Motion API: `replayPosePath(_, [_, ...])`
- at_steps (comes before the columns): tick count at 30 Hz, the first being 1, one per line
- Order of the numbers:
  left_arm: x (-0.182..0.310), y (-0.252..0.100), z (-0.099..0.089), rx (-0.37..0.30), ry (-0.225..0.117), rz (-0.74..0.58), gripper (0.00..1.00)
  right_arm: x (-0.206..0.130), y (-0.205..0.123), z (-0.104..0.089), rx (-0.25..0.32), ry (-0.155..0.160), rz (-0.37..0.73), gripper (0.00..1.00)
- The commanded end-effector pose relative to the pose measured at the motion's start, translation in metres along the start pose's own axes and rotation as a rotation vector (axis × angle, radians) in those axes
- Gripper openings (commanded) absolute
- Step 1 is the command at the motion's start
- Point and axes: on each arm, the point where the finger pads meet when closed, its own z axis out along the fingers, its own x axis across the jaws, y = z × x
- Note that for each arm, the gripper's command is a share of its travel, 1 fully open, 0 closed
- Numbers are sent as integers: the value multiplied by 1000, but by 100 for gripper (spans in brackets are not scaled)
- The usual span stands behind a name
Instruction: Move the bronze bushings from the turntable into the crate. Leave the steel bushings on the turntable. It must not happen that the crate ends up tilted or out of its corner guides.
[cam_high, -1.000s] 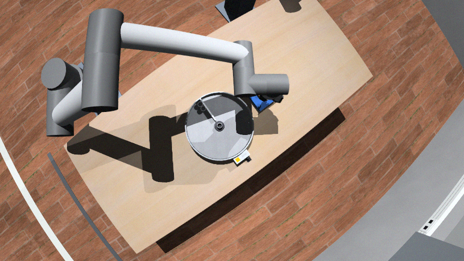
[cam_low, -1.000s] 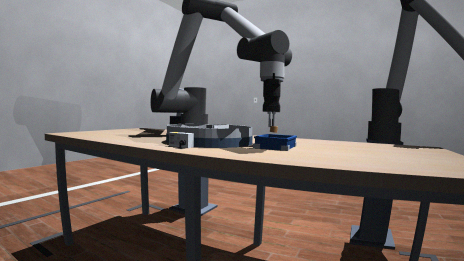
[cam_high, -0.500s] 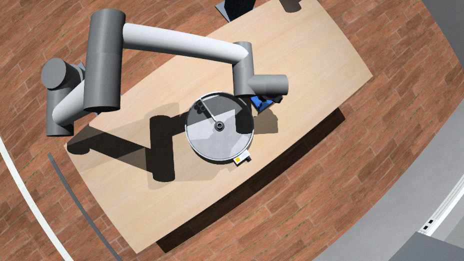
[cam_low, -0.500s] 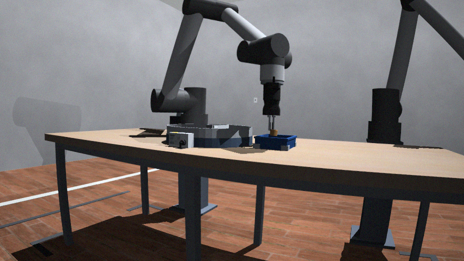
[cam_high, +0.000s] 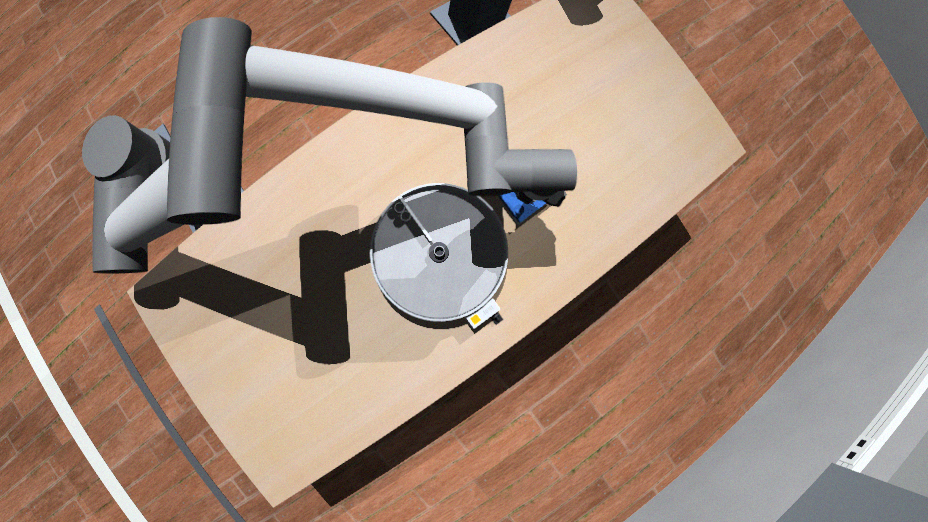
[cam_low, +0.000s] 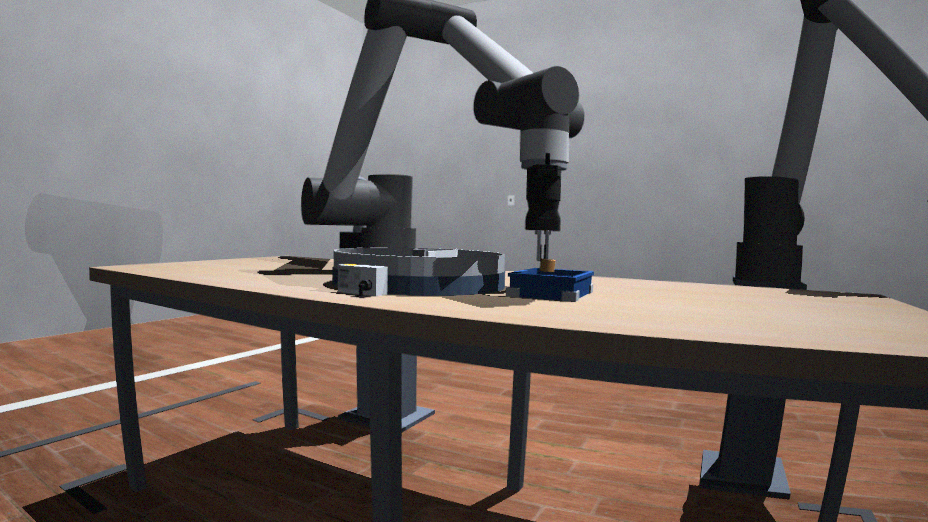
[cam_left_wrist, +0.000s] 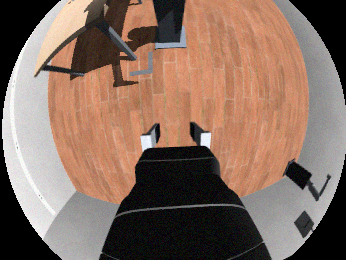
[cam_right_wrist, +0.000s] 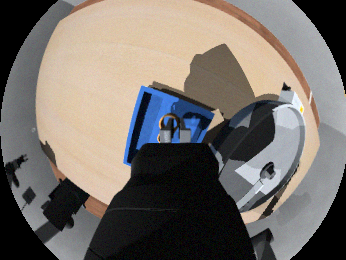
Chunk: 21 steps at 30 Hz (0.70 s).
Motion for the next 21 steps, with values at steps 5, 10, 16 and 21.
replayPosePath(5, [0, 0, -1, -1, 0, 0, 100, 0, -1, -2, 2, -1, 0, 0])
replayPosePath(10, [0, 0, -1, -1, 0, 0, 100, 0, -1, -2, 2, -1, 0, 0])
replayPosePath(16, [0, 0, -1, -1, 0, 0, 100, 0, -1, 0, 2, -1, 0, 0])
replayPosePath(21, [0, 0, -1, -1, 0, 0, 100, 0, -1, 5, 2, -1, 0, 0])
